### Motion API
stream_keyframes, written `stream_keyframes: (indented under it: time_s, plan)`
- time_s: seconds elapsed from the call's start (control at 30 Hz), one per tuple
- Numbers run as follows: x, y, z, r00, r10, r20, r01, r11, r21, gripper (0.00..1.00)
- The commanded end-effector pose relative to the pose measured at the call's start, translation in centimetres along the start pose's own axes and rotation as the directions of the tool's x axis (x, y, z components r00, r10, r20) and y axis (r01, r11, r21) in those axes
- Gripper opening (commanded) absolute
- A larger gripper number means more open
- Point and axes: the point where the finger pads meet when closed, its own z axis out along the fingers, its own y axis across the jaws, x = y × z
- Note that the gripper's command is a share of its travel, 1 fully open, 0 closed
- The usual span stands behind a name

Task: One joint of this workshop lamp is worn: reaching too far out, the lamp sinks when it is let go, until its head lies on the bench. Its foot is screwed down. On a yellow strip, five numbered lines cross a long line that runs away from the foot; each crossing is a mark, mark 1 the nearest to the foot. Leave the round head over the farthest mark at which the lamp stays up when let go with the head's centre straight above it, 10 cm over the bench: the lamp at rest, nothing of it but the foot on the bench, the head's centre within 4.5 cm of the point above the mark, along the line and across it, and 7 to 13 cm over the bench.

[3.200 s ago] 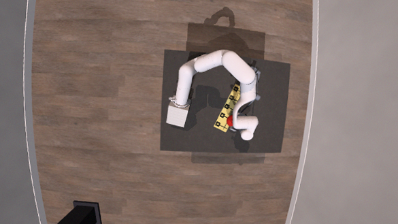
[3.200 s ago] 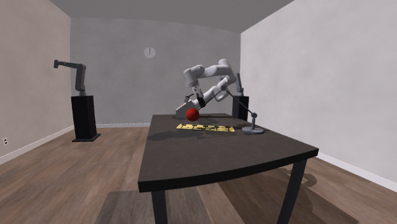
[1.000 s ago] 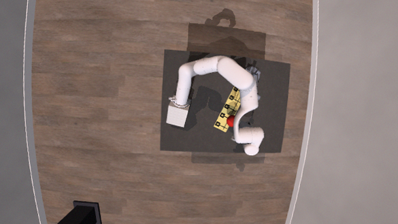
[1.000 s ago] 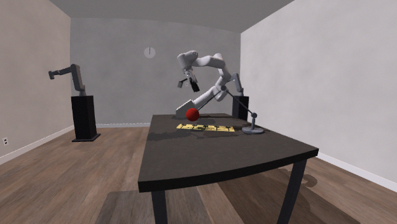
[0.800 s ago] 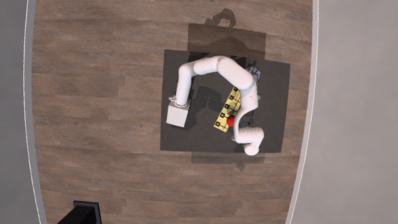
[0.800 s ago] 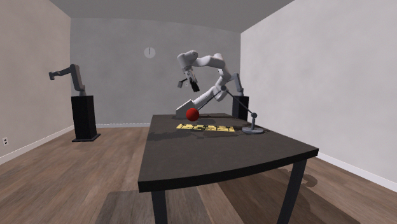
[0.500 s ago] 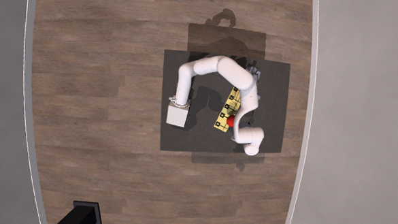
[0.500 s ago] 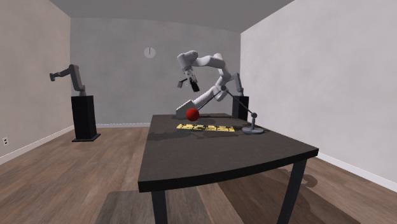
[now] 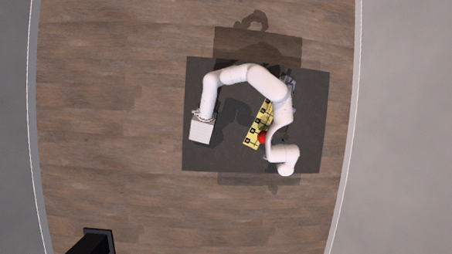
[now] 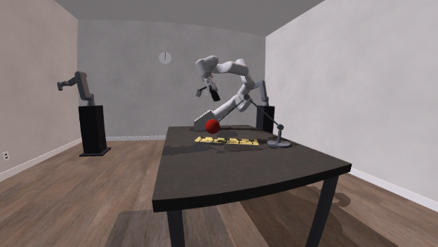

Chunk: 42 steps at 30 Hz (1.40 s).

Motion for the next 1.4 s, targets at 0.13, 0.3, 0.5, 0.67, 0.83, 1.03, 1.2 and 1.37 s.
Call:
stream_keyframes:
  time_s: [0.13, 0.3, 0.5, 0.67, 0.83, 1.03, 1.2, 1.37]
  plan:
    - [-0.1, 0.0, 0.6, 1.000, -0.001, -0.009, 0.002, 1.000, 0.003, 1.00]
    - [-0.1, 0.0, 2.0, 1.000, -0.002, -0.018, 0.002, 1.000, 0.003, 1.00]
    - [-0.1, 0.0, 3.7, 1.000, -0.002, -0.030, 0.002, 1.000, 0.002, 1.00]
    - [-0.1, 0.0, 4.4, 0.999, -0.002, -0.036, 0.002, 1.000, 0.002, 1.00]
    - [-0.1, 0.0, 5.8, 0.999, -0.002, -0.045, 0.002, 1.000, 0.001, 1.00]
    - [-0.1, 0.0, 7.3, 0.998, -0.003, -0.055, 0.003, 1.000, 0.000, 1.00]
    - [-0.1, 0.0, 8.1, 0.998, -0.003, -0.061, 0.003, 1.000, -0.001, 1.00]
    - [-0.1, 0.0, 9.4, 0.998, -0.003, -0.070, 0.003, 1.000, -0.002, 1.00]
